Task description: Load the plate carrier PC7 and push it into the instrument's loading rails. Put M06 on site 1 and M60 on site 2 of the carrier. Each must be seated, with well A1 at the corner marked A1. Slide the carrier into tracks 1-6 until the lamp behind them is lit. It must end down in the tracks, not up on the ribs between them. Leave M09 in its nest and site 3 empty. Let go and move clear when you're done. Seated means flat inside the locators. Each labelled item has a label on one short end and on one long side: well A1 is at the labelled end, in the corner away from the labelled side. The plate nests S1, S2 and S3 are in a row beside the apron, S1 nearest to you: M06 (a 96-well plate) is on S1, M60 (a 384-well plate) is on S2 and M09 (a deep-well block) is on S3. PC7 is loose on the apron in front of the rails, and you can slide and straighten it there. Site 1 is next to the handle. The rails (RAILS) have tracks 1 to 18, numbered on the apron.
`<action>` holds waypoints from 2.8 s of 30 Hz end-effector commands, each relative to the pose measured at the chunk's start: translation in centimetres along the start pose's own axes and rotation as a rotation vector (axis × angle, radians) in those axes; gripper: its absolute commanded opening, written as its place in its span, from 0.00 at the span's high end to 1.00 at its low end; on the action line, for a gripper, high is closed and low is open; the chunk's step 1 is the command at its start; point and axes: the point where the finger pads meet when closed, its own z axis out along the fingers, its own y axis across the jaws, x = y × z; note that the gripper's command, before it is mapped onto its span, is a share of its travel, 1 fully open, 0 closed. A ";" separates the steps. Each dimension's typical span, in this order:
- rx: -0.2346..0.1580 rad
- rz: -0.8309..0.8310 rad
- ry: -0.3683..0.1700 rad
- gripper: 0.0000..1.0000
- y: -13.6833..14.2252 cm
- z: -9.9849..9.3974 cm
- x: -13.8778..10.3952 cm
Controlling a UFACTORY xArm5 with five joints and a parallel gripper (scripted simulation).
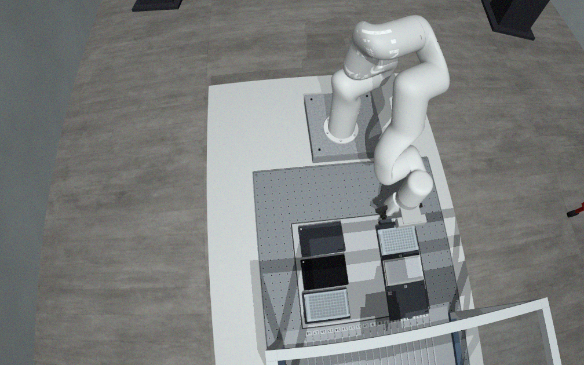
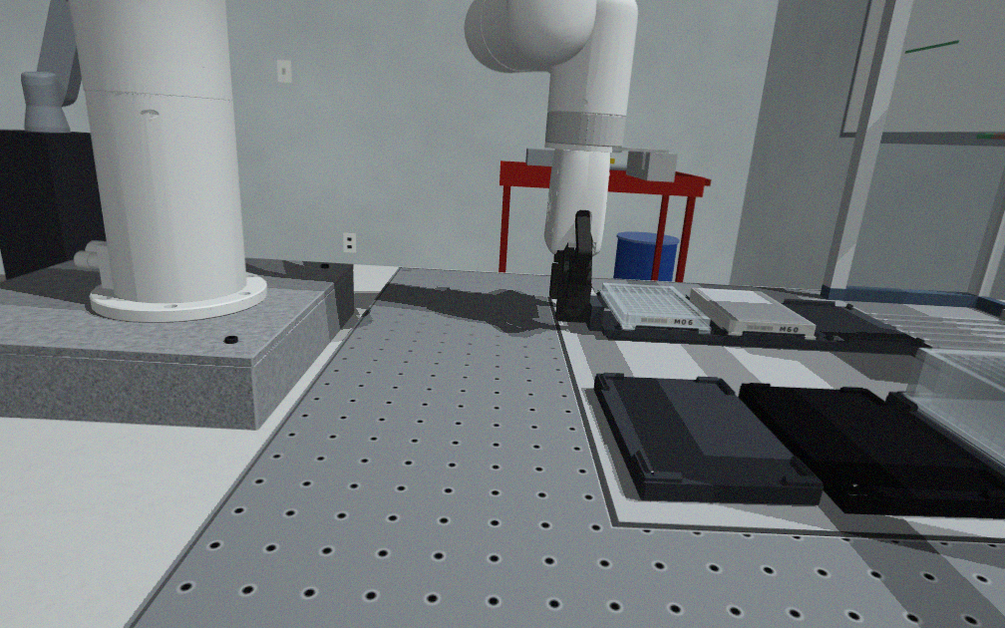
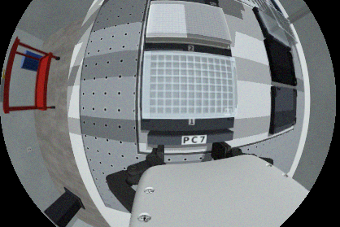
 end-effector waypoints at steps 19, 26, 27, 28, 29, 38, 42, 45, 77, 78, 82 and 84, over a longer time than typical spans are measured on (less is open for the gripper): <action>0.001 0.000 0.004 0.19 -0.1 -0.1 2.1; 0.002 0.000 0.004 0.19 -0.1 -0.1 2.8; 0.002 0.000 0.004 0.19 -0.1 -0.1 2.9; 0.002 0.000 0.004 0.19 -0.1 -0.1 3.0; 0.002 0.000 0.004 0.19 -0.1 -0.1 3.1; 0.002 0.000 0.004 0.19 -0.1 -0.1 3.8; 0.002 0.000 0.004 0.19 -0.1 -0.1 4.2; 0.002 0.000 0.004 0.19 -0.1 -0.1 4.5; 0.002 0.000 0.005 0.19 -0.1 -0.2 7.3; 0.002 0.000 0.005 0.19 -0.1 -0.2 7.4; 0.002 0.000 0.005 0.19 -0.1 -0.2 7.8; 0.002 0.000 0.005 0.19 -0.1 -0.2 8.0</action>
